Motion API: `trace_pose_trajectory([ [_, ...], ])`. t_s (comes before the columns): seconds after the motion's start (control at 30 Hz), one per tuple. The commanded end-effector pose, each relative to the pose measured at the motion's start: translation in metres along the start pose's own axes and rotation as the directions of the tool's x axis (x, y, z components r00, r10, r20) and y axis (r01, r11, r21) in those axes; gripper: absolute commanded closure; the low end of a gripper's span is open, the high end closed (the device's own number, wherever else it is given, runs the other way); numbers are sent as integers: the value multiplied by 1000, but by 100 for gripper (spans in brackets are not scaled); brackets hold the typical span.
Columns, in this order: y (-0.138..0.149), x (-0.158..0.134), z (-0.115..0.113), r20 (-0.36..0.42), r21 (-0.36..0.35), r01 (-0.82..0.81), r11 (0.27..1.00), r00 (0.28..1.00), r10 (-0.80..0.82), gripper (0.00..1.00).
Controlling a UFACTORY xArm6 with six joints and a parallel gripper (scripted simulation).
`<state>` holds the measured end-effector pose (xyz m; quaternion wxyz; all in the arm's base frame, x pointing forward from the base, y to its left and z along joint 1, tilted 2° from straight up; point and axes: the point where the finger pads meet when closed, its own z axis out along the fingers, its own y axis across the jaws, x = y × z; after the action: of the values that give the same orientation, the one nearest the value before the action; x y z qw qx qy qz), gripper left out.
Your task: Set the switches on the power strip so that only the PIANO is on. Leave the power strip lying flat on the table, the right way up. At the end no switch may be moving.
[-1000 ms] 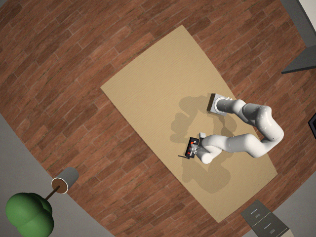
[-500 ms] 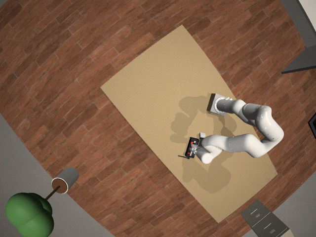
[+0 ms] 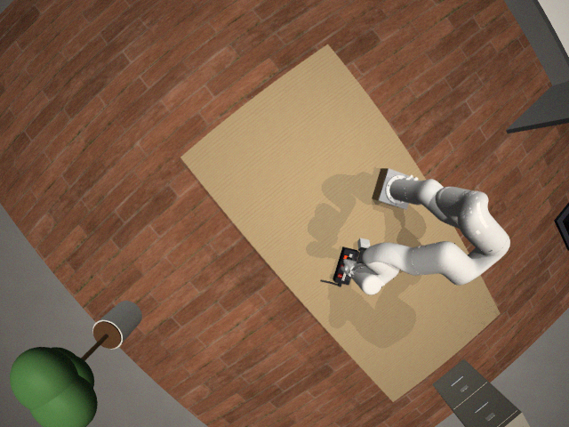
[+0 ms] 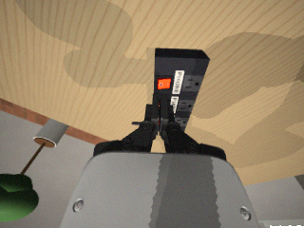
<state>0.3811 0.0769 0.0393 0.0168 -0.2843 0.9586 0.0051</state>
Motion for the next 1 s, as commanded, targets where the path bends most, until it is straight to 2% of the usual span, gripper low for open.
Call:
trace_pose_trajectory([
  [0.0,-1,-1,1,3,1,0,1000,1000,0,100],
  [0.97,-1,-1,33,3,1,0,1000,1000,0,100],
])
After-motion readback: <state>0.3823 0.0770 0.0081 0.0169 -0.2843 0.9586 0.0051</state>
